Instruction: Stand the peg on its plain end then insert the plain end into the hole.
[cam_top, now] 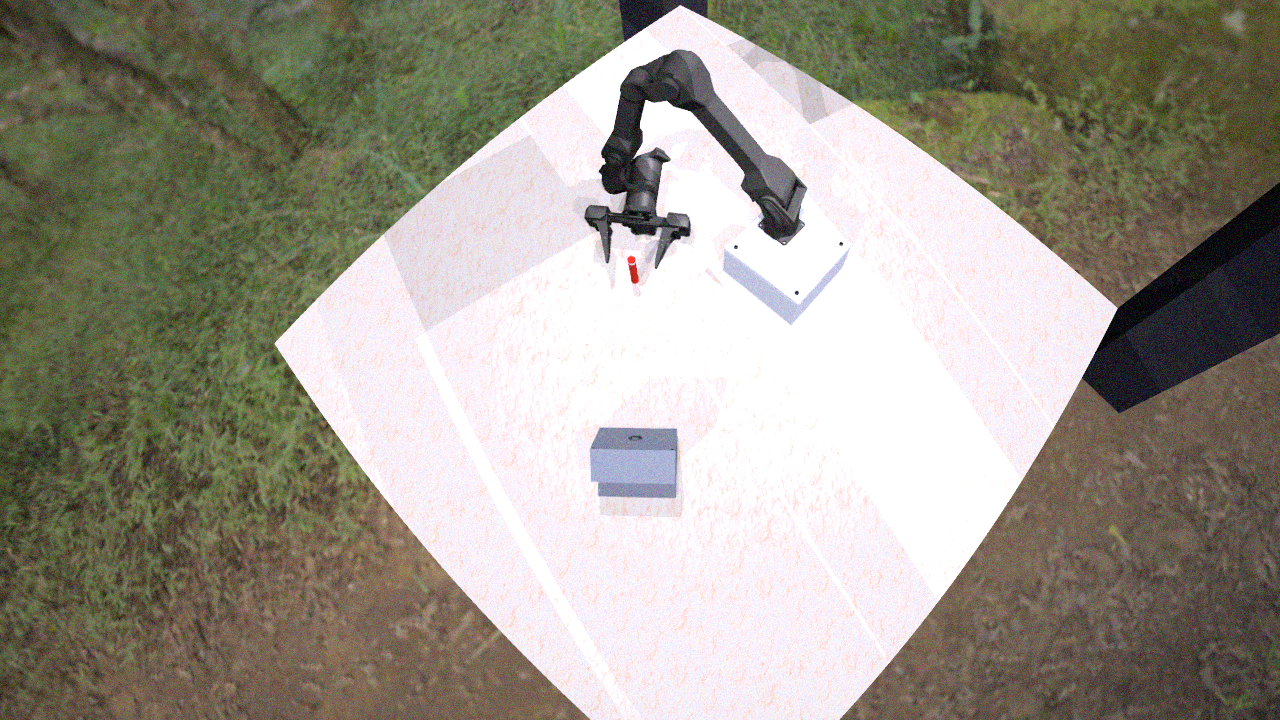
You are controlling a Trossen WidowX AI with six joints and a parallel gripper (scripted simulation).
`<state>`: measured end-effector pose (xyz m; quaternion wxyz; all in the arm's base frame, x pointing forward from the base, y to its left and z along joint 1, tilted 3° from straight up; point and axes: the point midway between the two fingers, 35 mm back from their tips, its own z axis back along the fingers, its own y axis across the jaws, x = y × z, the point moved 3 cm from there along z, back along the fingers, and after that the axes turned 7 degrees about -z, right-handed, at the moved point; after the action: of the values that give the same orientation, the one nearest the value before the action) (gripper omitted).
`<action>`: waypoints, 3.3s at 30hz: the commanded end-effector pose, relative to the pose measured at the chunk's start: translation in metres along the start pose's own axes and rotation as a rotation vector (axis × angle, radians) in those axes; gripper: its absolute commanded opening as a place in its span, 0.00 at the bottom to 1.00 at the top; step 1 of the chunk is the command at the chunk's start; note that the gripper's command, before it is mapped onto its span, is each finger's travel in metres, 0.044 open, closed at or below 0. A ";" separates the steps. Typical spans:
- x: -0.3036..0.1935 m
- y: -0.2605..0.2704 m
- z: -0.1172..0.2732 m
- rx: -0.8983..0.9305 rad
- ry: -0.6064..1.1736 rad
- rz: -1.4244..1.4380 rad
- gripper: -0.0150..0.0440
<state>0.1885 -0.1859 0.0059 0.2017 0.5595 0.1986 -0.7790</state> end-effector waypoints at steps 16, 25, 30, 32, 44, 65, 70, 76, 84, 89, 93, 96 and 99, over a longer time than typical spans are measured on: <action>-0.153 -0.021 0.042 0.000 0.000 0.001 1.00; -0.146 -0.029 0.029 -0.092 -0.118 -0.021 1.00; -0.137 -0.036 0.017 -0.172 -0.261 -0.041 1.00; -0.134 -0.038 0.013 -0.197 -0.323 -0.048 1.00; -0.114 -0.042 -0.006 -0.248 -0.716 -0.058 1.00; -0.118 -0.018 -0.029 0.128 -1.275 0.049 1.00; -0.119 -0.017 -0.030 0.148 -1.285 0.054 1.00; -0.119 -0.017 -0.030 0.138 -1.286 0.068 1.00; -0.117 -0.017 -0.031 0.013 -1.297 0.234 1.00; -0.115 -0.016 -0.031 -0.068 -1.299 0.339 1.00; -0.114 -0.016 -0.032 -0.132 -1.298 0.424 1.00; -0.114 -0.016 -0.032 -0.181 -1.296 0.487 1.00; -0.113 -0.016 -0.032 -0.229 -1.293 0.550 1.00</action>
<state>0.2385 -0.1443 0.1063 0.5030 -0.0066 -0.0281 -0.8638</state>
